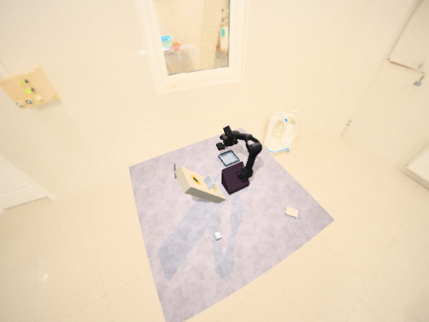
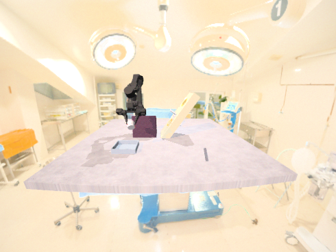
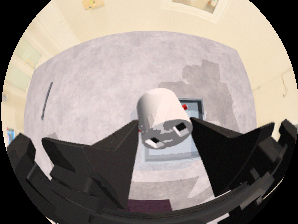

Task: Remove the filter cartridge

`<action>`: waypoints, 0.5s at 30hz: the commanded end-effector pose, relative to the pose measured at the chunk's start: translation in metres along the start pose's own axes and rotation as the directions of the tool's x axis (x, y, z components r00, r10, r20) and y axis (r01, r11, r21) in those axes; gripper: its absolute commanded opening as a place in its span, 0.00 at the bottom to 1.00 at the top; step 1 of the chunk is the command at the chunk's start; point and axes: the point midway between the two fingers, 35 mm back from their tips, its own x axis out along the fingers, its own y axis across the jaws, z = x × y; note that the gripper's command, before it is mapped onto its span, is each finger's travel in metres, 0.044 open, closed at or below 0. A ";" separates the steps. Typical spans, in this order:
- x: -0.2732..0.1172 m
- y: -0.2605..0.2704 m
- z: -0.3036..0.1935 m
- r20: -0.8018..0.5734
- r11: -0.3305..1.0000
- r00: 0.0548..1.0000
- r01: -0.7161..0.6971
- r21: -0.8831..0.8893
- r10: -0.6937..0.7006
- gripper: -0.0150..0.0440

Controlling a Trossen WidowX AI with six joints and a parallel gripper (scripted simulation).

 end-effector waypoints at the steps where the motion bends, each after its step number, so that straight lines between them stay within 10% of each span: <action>1: 0.017 -0.022 -0.017 -0.009 0.995 0.999 0.049 0.085 -0.049 0.25; 15: 0.050 -0.043 -0.044 -0.023 0.980 0.995 0.102 0.170 -0.099 0.25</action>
